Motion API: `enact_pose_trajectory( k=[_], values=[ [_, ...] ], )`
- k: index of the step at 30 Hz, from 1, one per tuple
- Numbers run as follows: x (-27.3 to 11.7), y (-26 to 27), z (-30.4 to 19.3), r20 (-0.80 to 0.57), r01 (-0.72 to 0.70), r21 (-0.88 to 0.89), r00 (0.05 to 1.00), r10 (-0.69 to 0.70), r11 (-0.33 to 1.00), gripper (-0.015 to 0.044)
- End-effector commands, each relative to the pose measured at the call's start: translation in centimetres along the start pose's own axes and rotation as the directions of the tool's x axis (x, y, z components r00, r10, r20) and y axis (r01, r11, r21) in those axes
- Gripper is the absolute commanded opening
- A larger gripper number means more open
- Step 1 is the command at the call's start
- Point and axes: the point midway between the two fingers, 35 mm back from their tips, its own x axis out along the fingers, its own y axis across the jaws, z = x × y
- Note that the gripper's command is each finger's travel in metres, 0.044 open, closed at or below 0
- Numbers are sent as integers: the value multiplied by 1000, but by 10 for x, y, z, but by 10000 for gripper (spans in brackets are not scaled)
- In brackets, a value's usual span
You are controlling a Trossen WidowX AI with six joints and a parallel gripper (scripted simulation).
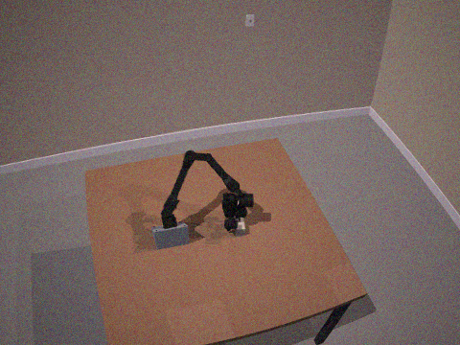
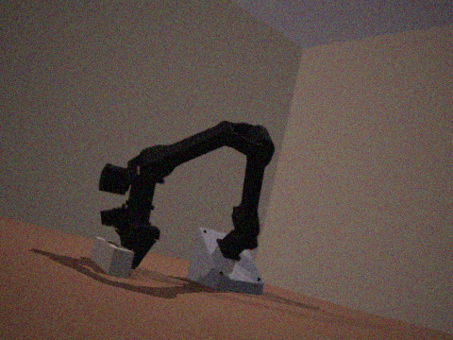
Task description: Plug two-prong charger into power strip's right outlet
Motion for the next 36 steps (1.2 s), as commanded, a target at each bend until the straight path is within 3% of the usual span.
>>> enact_pose_trajectory(
  k=[1,36],
  values=[
    [1,0,-2,0,-3,4,1000,3,1000,440],
    [3,0,-39,-2,-3,6,1000,3,1000,440]
  ],
)
